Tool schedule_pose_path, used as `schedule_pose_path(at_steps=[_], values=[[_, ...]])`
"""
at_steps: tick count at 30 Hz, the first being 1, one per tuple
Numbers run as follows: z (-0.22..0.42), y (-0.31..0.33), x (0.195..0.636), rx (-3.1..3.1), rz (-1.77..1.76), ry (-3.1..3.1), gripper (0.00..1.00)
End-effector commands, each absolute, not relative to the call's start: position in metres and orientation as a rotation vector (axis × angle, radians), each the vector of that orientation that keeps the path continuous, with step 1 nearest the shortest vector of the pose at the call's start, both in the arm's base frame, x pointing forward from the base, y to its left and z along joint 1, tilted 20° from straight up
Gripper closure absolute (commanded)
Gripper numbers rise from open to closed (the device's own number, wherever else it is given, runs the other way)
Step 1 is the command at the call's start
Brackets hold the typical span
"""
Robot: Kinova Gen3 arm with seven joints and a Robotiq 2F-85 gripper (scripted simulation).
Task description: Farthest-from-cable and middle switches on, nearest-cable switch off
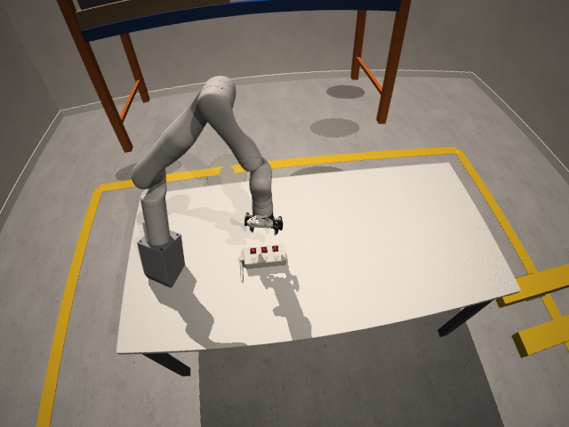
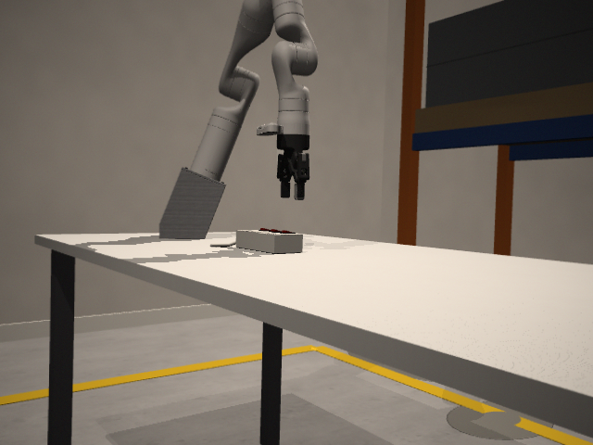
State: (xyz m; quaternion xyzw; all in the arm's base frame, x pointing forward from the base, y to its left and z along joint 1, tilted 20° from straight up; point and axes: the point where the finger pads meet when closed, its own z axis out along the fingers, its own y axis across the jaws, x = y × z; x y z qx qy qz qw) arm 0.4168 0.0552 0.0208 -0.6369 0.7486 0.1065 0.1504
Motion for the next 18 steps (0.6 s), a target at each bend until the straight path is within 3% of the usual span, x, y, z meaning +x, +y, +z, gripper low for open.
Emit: schedule_pose_path(at_steps=[1,10,18], values=[[0.028,0.03,0.411,-1.895,0.278,2.087,0.0],[0.044,-0.037,0.398,-2.065,0.176,1.907,0.0],[0.044,-0.044,0.394,-2.069,0.175,1.903,0.0]])
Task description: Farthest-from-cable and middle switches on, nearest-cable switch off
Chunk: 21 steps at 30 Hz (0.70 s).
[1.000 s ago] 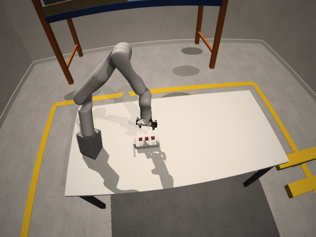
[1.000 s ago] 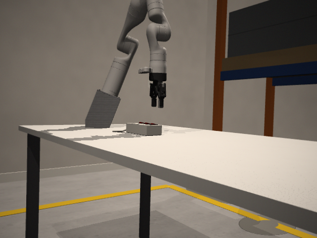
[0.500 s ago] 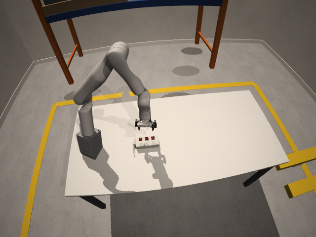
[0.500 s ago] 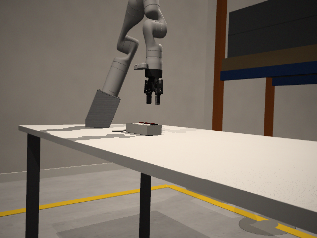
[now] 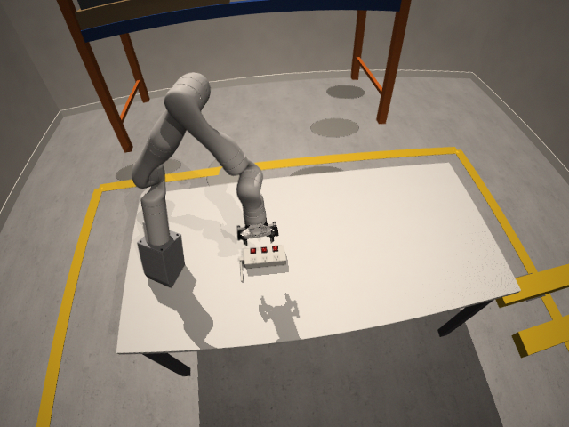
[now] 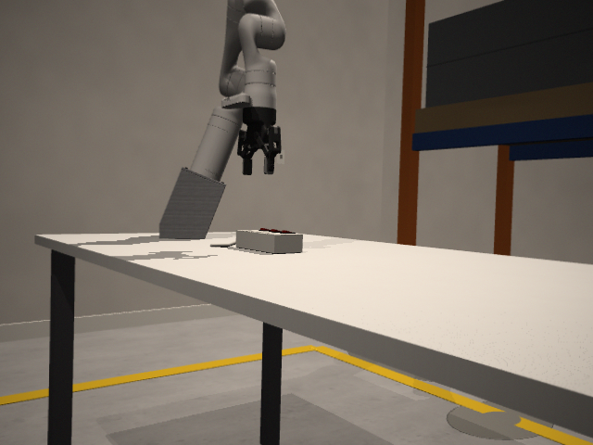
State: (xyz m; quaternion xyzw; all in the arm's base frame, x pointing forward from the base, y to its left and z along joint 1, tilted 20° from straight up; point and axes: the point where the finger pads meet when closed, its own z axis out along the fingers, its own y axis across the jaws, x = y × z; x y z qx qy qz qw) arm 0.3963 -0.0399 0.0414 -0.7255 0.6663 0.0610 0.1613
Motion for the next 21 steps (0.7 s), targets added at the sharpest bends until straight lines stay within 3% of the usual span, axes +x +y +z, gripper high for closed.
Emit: schedule_pose_path(at_steps=[1,21], values=[[0.0436,-0.0444,0.3945,-2.069,0.175,1.903,0.0],[0.0435,-0.0443,0.3948,-2.065,0.176,1.908,0.0]])
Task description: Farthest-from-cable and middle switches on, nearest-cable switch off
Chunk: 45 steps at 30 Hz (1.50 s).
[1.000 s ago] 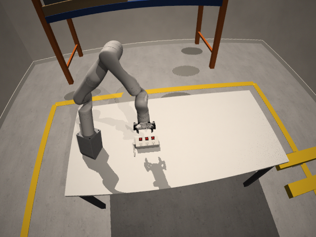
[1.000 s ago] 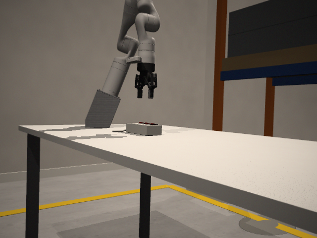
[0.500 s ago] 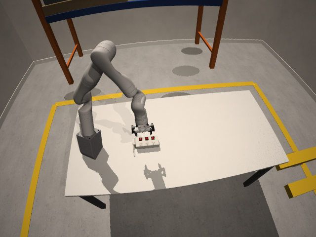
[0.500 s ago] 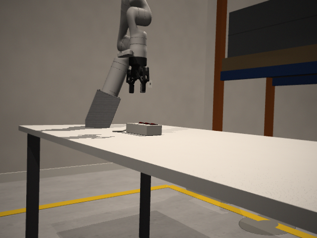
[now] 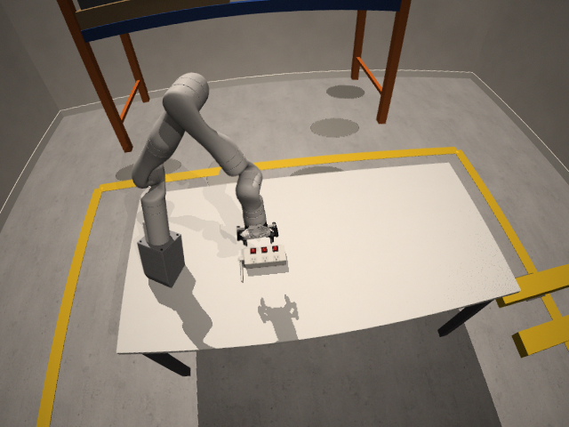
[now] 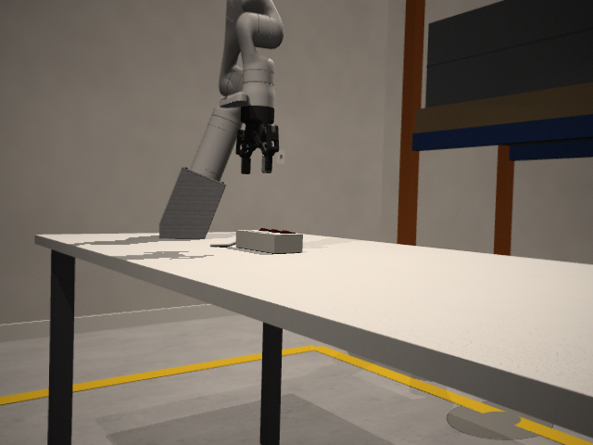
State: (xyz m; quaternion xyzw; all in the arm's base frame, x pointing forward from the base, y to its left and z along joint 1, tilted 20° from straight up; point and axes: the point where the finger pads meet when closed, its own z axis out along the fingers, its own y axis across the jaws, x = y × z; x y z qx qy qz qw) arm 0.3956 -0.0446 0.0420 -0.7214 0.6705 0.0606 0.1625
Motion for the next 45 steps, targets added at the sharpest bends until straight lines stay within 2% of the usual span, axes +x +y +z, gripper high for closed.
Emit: schedule_pose_path(at_steps=[1,20,34,45], values=[[0.044,-0.044,0.395,-2.065,0.176,1.908,0.0],[0.034,-0.029,0.41,-1.7,0.273,2.261,0.0],[0.017,0.0,0.435,-0.844,0.43,2.77,0.0],[0.009,0.013,0.451,-0.339,0.471,2.918,0.0]])
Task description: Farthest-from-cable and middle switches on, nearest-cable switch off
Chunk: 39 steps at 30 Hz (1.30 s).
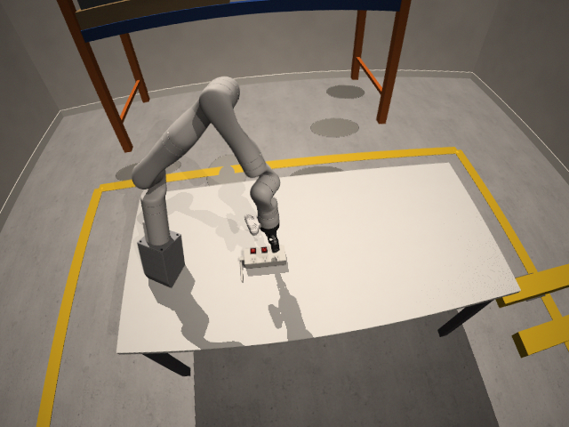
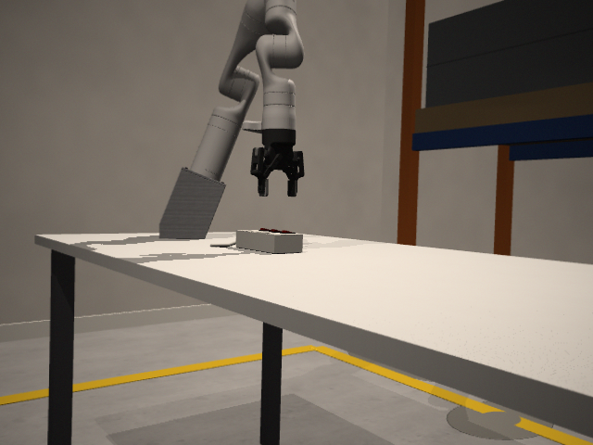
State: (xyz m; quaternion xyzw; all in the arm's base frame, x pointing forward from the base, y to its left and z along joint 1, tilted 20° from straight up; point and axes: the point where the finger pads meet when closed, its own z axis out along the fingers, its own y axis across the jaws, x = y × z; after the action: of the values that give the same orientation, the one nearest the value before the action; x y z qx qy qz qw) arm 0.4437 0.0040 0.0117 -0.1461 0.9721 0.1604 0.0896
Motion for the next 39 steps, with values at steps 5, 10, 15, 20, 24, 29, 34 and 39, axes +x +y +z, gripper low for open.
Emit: schedule_pose_path(at_steps=[5,10,15,20,24,29,34,39], values=[[0.0069,0.0165,0.4574,-0.171,0.478,2.944,0.0],[0.0066,0.0176,0.4597,-0.115,0.479,2.95,0.0],[0.006,0.0184,0.46,-0.106,0.478,2.951,0.0],[0.0061,0.0184,0.46,-0.105,0.478,2.951,1.0],[0.0061,0.0184,0.46,-0.105,0.478,2.951,1.0],[0.0061,0.0184,0.46,-0.105,0.478,2.951,1.0],[0.0061,0.0184,0.46,-0.105,0.478,2.951,1.0],[0.0061,0.0184,0.46,-0.105,0.478,2.951,1.0]])
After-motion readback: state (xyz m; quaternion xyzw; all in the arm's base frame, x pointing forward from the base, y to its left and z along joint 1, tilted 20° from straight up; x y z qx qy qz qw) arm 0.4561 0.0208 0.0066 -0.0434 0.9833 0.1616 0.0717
